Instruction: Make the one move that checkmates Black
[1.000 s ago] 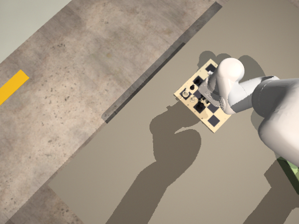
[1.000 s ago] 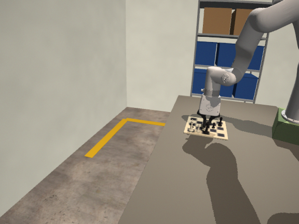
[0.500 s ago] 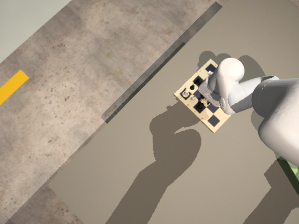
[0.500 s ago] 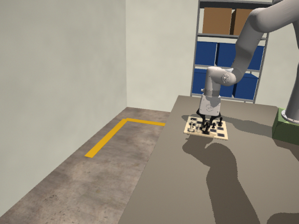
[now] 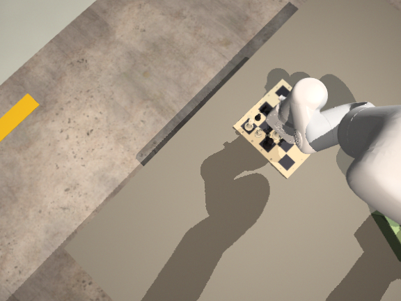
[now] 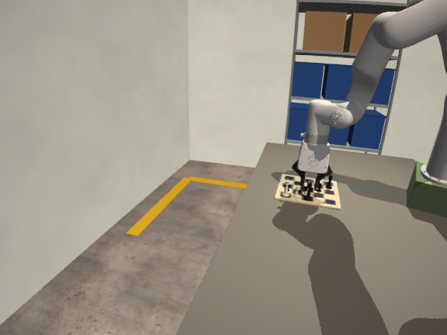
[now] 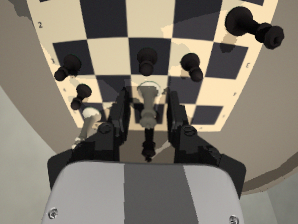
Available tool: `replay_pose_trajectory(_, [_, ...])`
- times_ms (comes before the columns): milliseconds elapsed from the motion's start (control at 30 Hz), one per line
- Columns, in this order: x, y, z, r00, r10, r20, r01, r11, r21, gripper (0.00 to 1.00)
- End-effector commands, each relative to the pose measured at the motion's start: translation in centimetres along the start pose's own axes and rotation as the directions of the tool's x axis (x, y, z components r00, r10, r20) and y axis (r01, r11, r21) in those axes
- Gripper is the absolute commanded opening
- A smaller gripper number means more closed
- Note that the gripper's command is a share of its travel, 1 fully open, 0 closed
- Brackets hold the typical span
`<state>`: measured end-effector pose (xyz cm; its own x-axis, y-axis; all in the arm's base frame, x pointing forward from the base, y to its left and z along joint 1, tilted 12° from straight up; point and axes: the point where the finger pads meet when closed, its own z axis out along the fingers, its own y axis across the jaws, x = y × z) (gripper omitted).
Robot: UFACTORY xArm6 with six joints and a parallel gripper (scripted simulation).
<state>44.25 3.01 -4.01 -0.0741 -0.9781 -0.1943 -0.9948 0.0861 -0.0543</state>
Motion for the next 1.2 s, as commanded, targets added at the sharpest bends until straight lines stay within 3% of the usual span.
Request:
replay_pose_trajectory(0, [0.0,-0.1,-0.1,1.0,0.0,0.0,0.0,1.0,0.004,0.42])
replay_pose_trajectory(233, [0.0,-0.1,-1.1,1.0,0.0,0.0,0.0,1.0,0.004,0.42])
replay_pose_trajectory(800, [0.0,-0.1,-8.3,1.0,0.0,0.0,0.0,1.0,0.004,0.42])
replay_pose_trajectory(1033, [0.0,-0.1,-9.1,1.0,0.0,0.0,0.0,1.0,0.004,0.42])
replay_pose_trajectory(1067, [0.0,-0.1,-9.1,1.0,0.0,0.0,0.0,1.0,0.004,1.0])
replay_pose_trajectory(1167, [0.0,-0.1,-9.1,1.0,0.0,0.0,0.0,1.0,0.004,1.0])
